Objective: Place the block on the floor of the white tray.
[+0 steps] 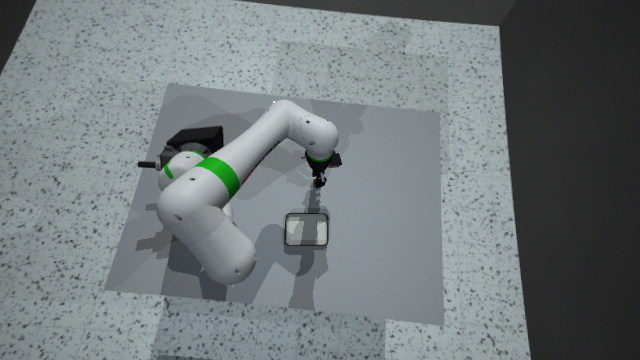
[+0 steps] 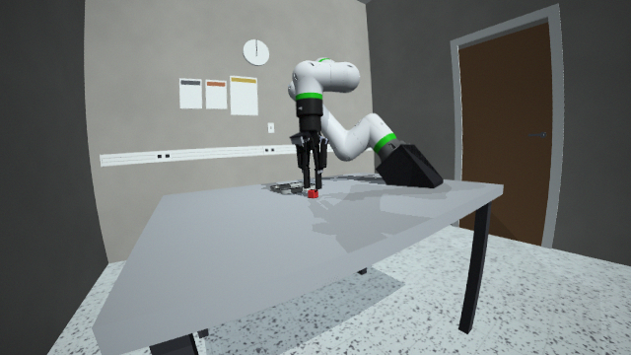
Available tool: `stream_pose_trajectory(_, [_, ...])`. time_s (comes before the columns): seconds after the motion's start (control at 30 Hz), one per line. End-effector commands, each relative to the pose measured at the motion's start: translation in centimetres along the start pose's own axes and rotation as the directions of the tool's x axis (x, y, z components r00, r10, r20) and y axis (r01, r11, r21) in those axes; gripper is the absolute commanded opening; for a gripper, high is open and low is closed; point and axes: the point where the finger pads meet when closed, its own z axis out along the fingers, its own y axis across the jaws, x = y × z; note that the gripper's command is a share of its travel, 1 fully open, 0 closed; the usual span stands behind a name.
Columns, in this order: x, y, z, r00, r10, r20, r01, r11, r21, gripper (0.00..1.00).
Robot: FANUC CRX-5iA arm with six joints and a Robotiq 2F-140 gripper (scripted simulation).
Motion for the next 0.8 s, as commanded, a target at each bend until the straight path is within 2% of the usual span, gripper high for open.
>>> stream_pose_trajectory(0.0, [0.1,0.0,-0.1,1.0,0.0,-0.002,0.0,1.0,0.0,0.36])
stream_pose_trajectory(0.5, [0.1,0.0,0.0,1.0,0.0,-0.002,0.0,1.0,0.0,0.36])
stream_pose_trajectory(0.77, [0.1,0.0,1.3,1.0,0.0,-0.002,0.0,1.0,0.0,0.36])
